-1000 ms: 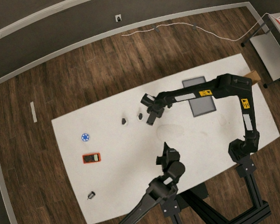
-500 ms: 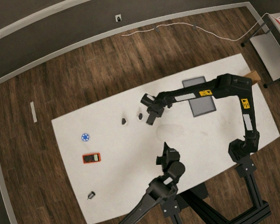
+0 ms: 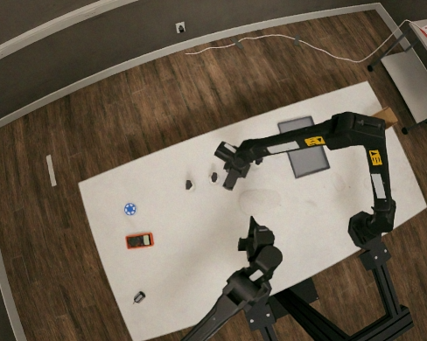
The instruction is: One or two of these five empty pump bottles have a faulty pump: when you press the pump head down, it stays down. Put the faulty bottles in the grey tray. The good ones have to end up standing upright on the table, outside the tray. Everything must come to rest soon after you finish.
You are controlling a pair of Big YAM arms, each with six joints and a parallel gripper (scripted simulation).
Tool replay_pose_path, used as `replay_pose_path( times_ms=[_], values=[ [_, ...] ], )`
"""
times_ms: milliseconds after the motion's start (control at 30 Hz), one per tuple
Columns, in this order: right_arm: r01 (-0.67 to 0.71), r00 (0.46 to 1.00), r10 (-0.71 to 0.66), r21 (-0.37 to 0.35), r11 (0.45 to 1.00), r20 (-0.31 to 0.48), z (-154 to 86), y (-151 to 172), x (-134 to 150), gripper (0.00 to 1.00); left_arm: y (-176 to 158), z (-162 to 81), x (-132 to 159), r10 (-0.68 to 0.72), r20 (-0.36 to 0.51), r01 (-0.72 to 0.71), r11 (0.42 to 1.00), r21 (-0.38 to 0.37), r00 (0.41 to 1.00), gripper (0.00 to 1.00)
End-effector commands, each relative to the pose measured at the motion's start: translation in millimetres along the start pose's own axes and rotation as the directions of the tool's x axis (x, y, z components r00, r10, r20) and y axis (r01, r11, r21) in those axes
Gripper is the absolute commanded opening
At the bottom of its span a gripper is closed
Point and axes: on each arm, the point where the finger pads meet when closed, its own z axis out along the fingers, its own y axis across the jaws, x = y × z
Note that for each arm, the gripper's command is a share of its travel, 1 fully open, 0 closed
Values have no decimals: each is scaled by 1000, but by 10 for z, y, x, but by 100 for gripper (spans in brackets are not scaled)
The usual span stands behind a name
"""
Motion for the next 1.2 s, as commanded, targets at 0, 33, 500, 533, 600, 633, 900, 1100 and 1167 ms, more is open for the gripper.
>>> replay_pose_path(
  times_ms=[0, 33, 500, 533, 600, 633, 900, 1100, 1167],
  values=[
    [1, 1000, -1, 15, 1000, 2, -166, -25, -22, 22, 16, -20, -67, -26, 10, 26, 1000, 0, 1000, 0],
    [3, 1000, -3, 13, 1000, 2, -197, -21, -57, 22, 16, -20, -67, -26, 10, 26, 1000, 0, 1000, 0],
    [-1, 1000, 1, 28, 1000, -1, -851, -86, -41, 22, 16, -20, -67, -26, 10, 26, 1000, 0, 1000, 0],
    [8, 1000, -8, 37, 999, -2, -847, -105, -29, 22, 16, -20, -67, -26, 10, 26, 1000, 0, 1000, 0],
    [-5, 1000, 5, 29, 1000, -5, -789, -60, 163, 22, 40, -49, -238, -45, 32, 45, 999, 1, 998, 0],
    [-2, 1000, 2, 21, 1000, -4, -748, 24, 156, 22, 46, -34, -260, -42, 32, 42, 999, -4, 999, 0],
    [-89, 996, 88, 78, 993, 8, -858, -201, 361, 22, -203, 158, -636, -10, 57, 8, 999, 45, 998, 0],
    [-23, 1000, 23, 90, 996, 7, -883, -139, 748, 22, -361, 288, -954, -24, 104, 14, 996, 90, 994, 0],
    [-10, 1000, 10, 100, 995, 4, -915, -128, 943, 22, -399, 319, -1103, -33, 131, 18, 994, 110, 991, 0]
  ],
)
